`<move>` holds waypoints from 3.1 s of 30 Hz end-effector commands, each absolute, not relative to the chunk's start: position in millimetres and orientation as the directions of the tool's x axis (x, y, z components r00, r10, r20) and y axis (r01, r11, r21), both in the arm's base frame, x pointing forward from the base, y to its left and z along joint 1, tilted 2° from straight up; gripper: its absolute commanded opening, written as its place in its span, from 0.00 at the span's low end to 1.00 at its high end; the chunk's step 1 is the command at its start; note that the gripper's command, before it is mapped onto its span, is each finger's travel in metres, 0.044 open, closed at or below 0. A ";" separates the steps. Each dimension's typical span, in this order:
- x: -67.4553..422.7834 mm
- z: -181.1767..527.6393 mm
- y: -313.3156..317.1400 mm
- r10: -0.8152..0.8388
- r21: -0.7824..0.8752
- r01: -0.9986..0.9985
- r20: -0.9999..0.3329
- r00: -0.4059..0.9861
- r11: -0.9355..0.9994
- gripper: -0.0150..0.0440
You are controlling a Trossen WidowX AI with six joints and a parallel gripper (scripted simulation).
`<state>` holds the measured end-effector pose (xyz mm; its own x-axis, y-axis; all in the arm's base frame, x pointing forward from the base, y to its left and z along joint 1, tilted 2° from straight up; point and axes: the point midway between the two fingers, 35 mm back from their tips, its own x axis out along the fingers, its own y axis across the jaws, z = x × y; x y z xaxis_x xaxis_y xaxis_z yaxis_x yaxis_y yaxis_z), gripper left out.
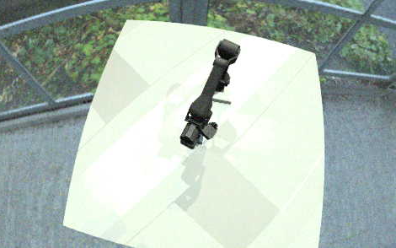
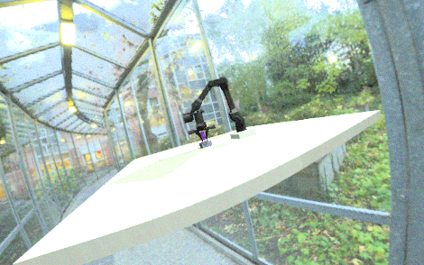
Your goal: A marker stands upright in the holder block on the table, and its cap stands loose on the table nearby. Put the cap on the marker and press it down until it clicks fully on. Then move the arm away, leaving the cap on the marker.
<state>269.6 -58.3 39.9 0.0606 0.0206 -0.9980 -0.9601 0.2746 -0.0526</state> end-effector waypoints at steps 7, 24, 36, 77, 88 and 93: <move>268.0 38.7 -58.5 0.020 -0.046 -0.961 -0.998 0.054 0.273 0.25; 269.6 39.8 -58.3 0.021 -0.053 -0.960 -0.998 0.061 0.275 0.52; 269.6 39.8 -58.3 0.021 -0.053 -0.960 -0.998 0.061 0.275 1.00; 270.1 143.4 -59.8 0.020 0.016 -0.060 -0.998 0.055 0.998 0.25; 270.9 130.2 -59.5 0.020 0.016 -0.060 -0.998 0.055 0.998 0.25; 271.2 123.3 -59.4 0.020 0.016 -0.060 -0.998 0.055 0.998 0.25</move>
